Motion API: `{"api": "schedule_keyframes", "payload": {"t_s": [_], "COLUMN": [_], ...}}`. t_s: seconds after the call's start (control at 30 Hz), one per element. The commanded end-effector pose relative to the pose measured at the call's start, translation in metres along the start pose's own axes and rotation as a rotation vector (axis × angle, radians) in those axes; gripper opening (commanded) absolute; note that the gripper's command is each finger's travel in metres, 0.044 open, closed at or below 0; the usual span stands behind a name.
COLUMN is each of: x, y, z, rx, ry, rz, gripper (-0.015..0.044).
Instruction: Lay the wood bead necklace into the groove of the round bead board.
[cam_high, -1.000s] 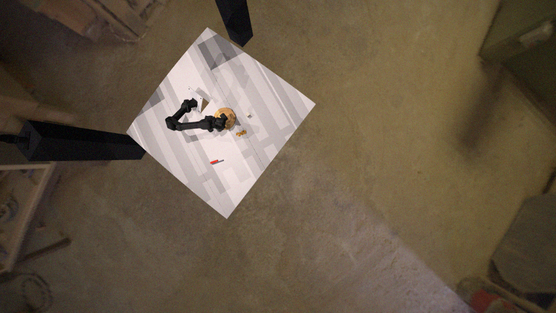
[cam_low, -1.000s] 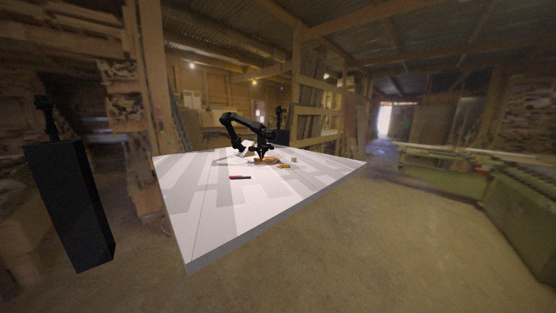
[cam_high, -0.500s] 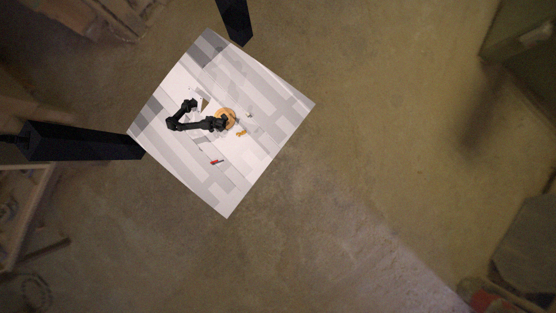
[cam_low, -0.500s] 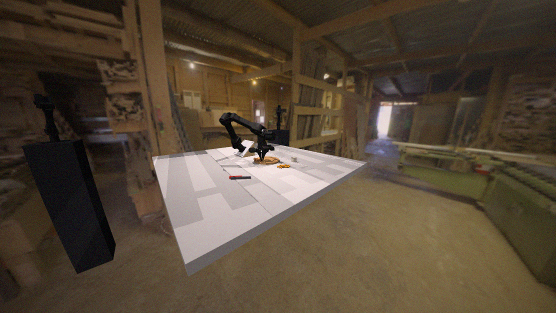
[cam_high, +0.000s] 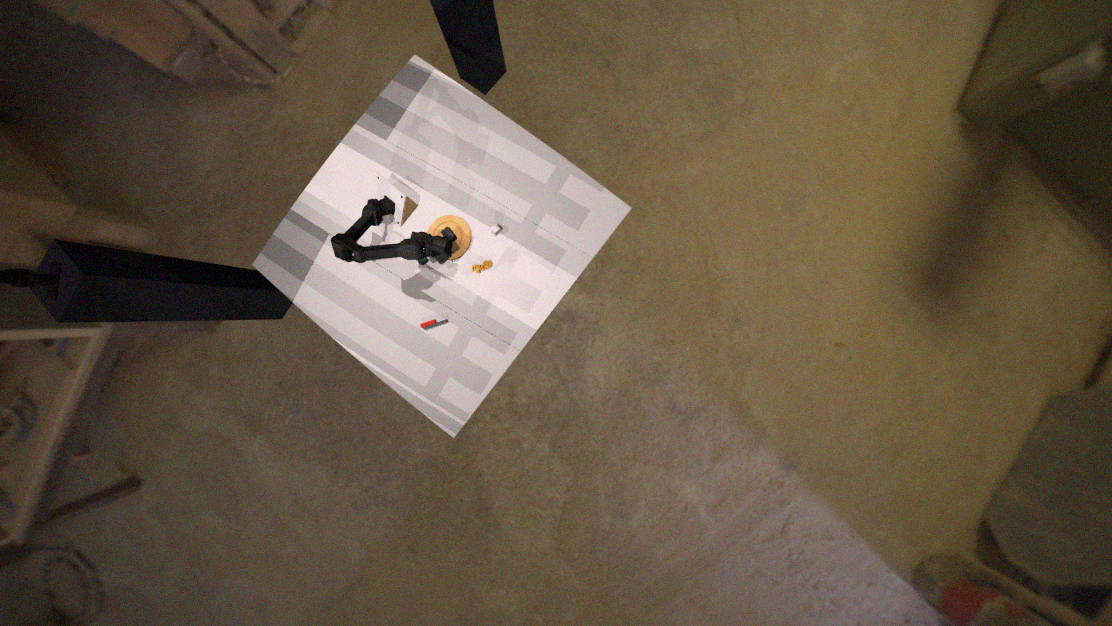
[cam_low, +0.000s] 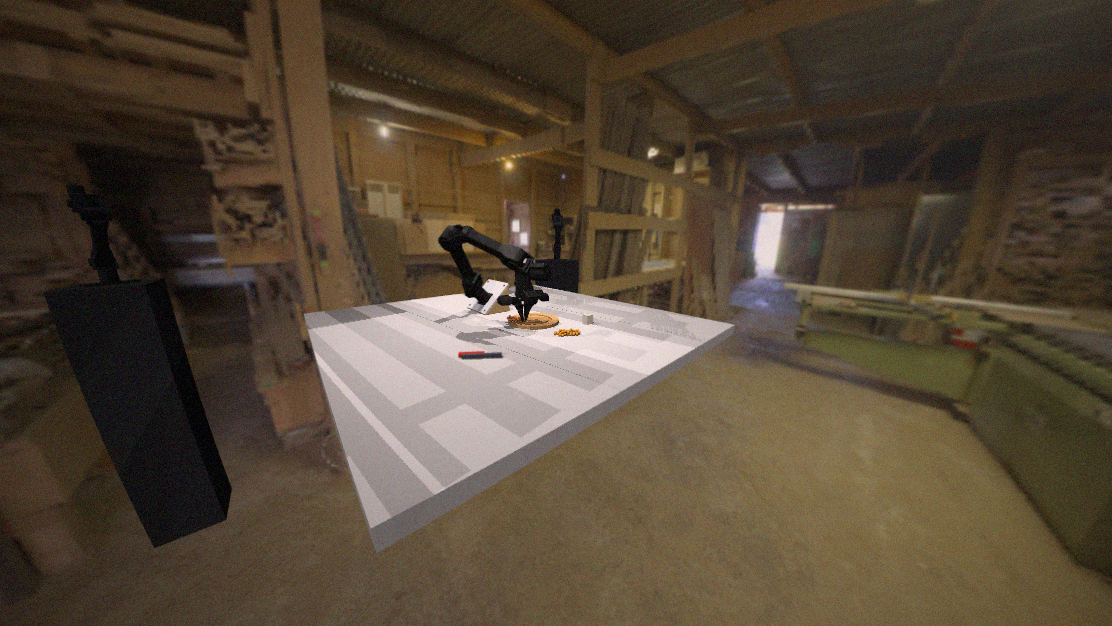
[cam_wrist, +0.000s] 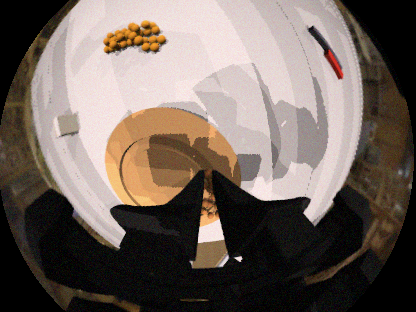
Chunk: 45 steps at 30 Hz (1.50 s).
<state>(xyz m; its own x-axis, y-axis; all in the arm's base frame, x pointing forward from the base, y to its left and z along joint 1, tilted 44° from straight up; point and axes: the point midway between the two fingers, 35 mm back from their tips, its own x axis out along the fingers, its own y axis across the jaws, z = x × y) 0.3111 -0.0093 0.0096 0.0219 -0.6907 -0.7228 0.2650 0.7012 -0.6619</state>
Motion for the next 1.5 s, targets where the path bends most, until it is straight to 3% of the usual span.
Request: {"api": "schedule_keyframes", "payload": {"t_s": [0.0,0.97,1.47], "x": [0.0048,0.0048,-0.0042], "y": [-0.0032,-0.0032,-0.0010], "z": [-0.0027,-0.0027,-0.0009], "rx": [-0.004,-0.004,-0.001], "ry": [0.014,0.014,0.005], "rz": [-0.011,-0.011,-0.004], "gripper": [0.0000,0.0000,0.0394]}}
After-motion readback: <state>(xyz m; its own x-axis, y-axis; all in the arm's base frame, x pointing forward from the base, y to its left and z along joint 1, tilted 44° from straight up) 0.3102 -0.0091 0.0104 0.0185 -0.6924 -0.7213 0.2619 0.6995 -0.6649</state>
